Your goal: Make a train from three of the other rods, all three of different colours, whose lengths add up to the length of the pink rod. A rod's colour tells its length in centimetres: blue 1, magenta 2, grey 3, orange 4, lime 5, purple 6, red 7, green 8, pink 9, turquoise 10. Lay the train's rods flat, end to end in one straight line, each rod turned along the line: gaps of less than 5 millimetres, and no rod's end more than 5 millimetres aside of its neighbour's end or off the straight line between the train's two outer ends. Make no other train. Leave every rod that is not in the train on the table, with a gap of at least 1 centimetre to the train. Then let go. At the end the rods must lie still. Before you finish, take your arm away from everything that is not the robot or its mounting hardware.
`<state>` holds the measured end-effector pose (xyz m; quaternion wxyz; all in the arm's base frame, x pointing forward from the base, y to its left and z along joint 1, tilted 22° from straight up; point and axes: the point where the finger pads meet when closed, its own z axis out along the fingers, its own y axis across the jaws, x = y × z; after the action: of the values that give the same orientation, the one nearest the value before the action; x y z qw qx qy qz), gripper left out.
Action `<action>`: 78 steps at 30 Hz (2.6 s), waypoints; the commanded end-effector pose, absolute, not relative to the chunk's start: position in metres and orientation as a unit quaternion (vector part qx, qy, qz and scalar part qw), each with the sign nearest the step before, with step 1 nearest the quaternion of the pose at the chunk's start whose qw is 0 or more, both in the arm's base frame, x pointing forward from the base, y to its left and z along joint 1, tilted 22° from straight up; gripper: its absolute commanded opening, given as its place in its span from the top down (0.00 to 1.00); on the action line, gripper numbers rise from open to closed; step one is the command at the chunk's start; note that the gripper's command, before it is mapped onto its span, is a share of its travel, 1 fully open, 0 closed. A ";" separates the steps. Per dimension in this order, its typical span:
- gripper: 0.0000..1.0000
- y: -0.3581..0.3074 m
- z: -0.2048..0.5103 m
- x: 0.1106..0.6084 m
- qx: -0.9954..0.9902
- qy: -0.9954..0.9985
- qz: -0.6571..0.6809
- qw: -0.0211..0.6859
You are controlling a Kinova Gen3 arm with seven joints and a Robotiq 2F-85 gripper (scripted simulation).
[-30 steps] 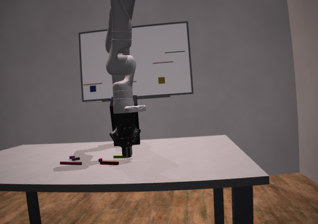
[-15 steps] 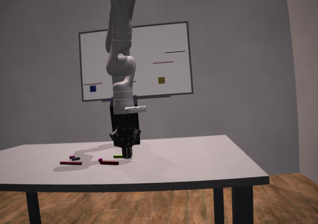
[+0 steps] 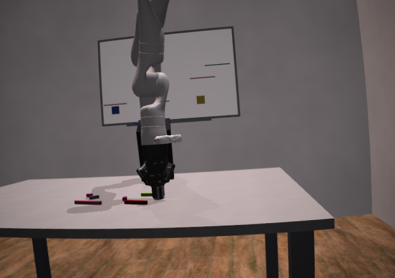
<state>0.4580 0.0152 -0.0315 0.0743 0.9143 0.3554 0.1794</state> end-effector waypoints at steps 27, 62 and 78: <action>0.95 0.015 -0.032 0.458 0.914 0.355 0.179 0.074; 0.76 0.015 -0.028 0.457 0.914 0.355 0.179 0.074; 0.76 0.016 0.031 0.432 0.914 0.355 0.179 0.074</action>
<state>0.4278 0.0123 0.0093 0.0729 0.9170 0.3564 0.1637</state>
